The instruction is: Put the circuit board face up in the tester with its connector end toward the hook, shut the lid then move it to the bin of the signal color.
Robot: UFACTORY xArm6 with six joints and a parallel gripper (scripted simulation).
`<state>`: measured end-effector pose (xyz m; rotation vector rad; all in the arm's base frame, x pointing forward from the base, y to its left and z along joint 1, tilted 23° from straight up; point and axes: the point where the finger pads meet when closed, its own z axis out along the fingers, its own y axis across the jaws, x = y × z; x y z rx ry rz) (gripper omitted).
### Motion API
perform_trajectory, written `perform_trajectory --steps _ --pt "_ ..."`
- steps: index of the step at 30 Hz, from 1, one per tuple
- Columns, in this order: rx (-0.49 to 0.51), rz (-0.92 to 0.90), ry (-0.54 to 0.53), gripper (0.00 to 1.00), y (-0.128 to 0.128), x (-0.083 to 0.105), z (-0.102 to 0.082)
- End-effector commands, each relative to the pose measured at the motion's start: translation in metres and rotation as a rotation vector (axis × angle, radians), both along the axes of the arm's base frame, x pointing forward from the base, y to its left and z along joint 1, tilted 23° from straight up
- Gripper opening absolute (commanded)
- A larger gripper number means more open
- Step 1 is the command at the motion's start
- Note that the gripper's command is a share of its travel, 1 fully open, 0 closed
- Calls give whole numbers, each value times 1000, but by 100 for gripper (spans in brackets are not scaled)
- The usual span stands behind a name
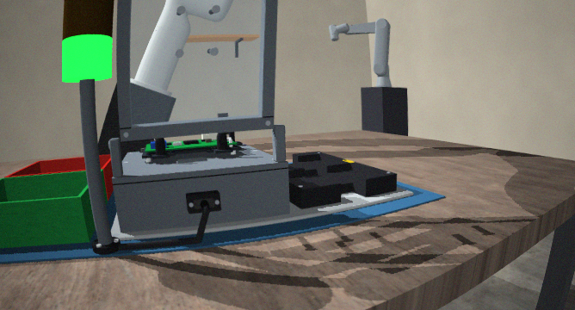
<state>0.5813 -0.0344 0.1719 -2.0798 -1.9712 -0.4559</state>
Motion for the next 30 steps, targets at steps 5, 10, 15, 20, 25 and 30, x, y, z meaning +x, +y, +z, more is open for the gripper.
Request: perform_trajectory --steps 5,10,15,20,25,30 --pt "-1 -1 -3 51 -10 -1 25" --pt "-1 -1 -3 51 -12 -1 28" --pt "-1 -1 -3 100 -12 -1 28" --pt "-1 -1 -3 100 -12 -1 28" --pt "-1 -1 -3 100 -12 -2 28" --pt "-1 -1 -3 100 -11 -7 28"
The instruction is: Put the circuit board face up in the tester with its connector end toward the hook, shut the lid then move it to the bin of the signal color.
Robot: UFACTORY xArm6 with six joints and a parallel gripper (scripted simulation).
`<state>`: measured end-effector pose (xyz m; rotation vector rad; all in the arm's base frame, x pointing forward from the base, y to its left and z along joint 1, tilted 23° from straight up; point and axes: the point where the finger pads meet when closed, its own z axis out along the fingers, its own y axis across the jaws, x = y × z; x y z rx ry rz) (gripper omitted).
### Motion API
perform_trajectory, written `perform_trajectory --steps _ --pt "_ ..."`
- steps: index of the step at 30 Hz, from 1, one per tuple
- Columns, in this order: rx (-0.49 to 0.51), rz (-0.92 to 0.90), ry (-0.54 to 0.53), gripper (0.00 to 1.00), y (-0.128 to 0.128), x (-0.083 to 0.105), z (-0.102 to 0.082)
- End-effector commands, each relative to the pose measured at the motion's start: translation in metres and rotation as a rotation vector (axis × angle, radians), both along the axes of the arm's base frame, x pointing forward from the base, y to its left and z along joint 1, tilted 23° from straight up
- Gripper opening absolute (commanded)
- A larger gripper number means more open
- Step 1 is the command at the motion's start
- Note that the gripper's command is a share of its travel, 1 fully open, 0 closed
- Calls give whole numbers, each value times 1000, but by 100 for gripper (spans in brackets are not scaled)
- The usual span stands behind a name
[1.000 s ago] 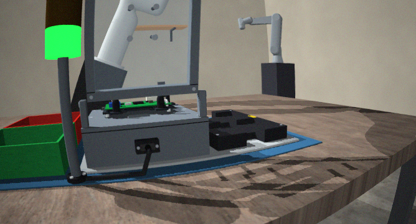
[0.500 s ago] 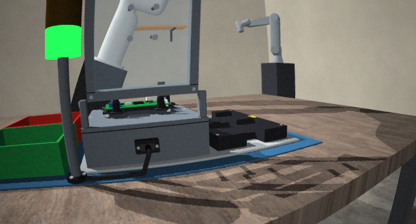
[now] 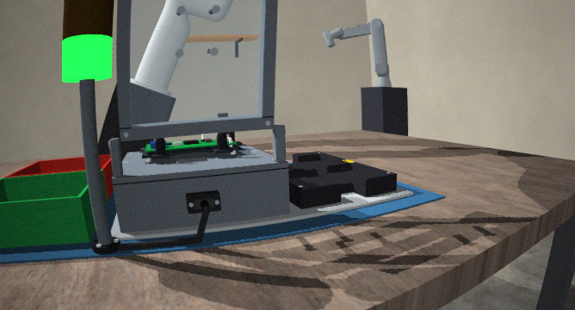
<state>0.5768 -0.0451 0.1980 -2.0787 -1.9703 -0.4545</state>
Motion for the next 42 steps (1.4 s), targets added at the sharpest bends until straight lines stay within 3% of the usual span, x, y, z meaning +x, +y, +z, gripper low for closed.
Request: perform_trajectory --steps 1,7,16,18,25,30,42 --pt "-1 -1 -5 100 -1 -2 2" --pt "-1 -1 -5 100 1 -26 1" --pt "-1 -1 -5 100 5 -85 -1" --pt "-1 -1 -5 100 5 -85 -1" --pt "-1 -1 -5 100 7 -121 -3" --pt "-1 -1 -5 100 7 -129 -3" --pt "-1 -1 -5 100 9 -129 -8"
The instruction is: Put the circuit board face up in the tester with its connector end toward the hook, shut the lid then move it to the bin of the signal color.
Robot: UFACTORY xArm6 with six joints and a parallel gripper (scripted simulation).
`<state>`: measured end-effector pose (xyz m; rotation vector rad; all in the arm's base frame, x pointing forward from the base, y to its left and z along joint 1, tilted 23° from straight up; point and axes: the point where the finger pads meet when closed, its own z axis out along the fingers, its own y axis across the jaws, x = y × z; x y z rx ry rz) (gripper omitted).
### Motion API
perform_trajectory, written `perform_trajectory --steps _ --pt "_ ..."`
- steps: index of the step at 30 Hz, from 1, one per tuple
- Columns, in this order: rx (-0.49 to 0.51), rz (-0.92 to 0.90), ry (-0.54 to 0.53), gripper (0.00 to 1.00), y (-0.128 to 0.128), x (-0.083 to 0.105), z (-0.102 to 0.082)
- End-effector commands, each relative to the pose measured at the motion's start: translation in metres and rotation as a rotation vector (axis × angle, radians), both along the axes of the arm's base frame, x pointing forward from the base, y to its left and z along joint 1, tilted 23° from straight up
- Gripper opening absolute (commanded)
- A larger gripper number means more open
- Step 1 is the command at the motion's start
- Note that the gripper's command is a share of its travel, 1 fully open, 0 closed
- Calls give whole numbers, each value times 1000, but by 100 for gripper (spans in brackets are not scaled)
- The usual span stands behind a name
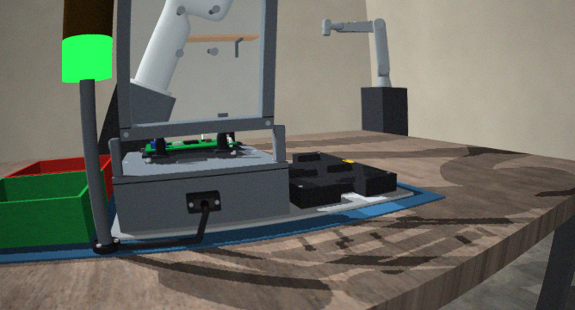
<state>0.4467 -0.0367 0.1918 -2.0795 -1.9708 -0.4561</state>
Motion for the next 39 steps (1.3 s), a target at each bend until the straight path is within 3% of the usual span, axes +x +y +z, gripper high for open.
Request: perform_trajectory --steps 1,11,25,27,33,39 --pt "-1 -1 -4 100 1 1 -3" --pt "-1 -1 -4 100 12 3 -29" --pt "-1 -1 -4 100 46 9 -111" --pt "-1 -1 -4 100 46 9 -111" --pt "-1 -1 -4 100 61 11 -147" --pt "-1 -1 -4 100 70 13 -170"
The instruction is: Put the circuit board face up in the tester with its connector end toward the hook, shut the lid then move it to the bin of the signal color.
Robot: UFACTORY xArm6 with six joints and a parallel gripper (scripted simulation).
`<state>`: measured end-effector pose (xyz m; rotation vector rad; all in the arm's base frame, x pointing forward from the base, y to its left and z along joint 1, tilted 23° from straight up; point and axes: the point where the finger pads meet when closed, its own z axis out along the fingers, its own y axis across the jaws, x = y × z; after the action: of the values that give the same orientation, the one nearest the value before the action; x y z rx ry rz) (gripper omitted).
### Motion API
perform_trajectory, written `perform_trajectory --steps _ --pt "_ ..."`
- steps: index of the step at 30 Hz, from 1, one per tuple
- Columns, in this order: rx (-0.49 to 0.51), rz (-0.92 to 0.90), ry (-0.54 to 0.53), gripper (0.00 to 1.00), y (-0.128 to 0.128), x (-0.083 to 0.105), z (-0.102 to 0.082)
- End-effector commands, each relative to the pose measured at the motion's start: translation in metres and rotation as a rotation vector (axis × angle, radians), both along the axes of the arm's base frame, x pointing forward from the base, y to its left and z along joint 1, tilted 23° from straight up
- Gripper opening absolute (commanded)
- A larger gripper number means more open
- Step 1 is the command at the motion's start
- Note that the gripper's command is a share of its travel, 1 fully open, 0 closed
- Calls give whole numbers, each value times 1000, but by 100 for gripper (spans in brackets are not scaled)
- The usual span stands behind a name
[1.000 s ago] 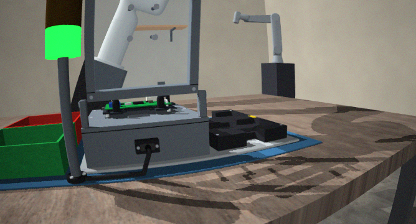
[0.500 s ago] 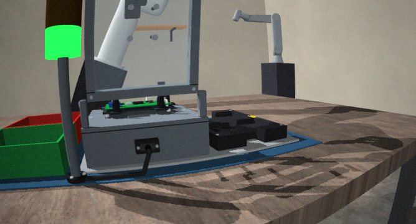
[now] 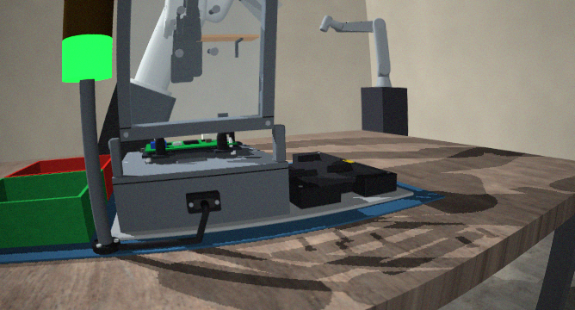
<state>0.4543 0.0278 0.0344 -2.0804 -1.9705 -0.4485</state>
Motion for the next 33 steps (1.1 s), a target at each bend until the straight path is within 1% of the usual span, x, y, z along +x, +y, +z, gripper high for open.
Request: perform_trajectory --steps 1,3,9,24,28,33 --pt "2 -1 -8 100 7 5 -15" --pt "2 -1 -8 100 8 5 -19" --pt "2 -1 -8 100 10 6 -23" --pt "2 -1 -8 100 11 6 -25" --pt "2 -1 -8 100 13 7 -32" --pt "2 -1 -8 100 20 8 -46"
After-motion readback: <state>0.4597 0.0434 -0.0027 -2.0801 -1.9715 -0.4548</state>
